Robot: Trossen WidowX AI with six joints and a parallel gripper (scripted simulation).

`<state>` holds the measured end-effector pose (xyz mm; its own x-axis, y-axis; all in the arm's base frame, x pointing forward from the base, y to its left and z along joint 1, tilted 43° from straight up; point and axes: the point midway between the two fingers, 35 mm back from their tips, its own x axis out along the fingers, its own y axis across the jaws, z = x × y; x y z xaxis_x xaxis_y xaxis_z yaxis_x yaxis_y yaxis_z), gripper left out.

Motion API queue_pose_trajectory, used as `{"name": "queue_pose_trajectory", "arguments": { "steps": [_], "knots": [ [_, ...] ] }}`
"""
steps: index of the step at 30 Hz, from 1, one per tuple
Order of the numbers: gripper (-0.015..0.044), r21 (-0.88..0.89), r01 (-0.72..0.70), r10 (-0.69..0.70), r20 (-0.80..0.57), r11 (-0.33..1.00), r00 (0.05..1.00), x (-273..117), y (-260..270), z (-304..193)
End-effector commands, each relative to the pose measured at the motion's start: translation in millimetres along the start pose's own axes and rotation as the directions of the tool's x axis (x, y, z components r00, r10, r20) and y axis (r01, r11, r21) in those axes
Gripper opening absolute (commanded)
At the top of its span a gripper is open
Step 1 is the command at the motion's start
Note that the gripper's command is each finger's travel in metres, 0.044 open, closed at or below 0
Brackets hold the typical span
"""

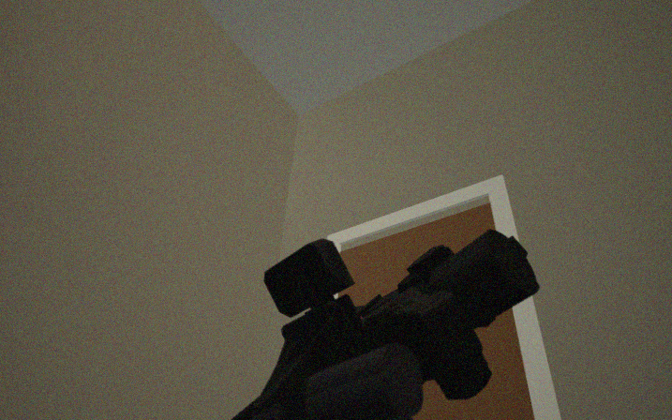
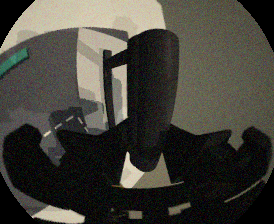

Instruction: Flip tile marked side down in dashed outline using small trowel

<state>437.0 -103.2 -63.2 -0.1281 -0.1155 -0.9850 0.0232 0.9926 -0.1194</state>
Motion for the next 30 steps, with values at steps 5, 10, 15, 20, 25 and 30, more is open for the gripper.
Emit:
{"name": "queue_pose_trajectory", "arguments": {
  "steps": [5, 10, 15, 20, 25, 30],
  "knots": [
    [0.0000, -0.089, -0.013, 0.021, 0.092, 0.996, 0.996, -27.4, 18.7, 1.1],
    [0.0000, -0.137, -0.014, 0.036, 0.155, 0.990, 0.987, -43.0, 31.9, 3.2],
    [0.0000, -0.187, -0.012, 0.053, 0.216, 0.982, 0.975, -58.6, 45.4, 4.1],
    [0.0000, -0.237, -0.006, 0.073, 0.276, 0.972, 0.958, -74.0, 58.9, 3.6],
    [0.0000, -0.286, 0.004, 0.096, 0.334, 0.958, 0.938, -89.3, 72.5, 1.9],
    [0.0000, -0.335, 0.018, 0.121, 0.389, 0.942, 0.913, -104.3, 86.1, -1.1]
  ]
}}
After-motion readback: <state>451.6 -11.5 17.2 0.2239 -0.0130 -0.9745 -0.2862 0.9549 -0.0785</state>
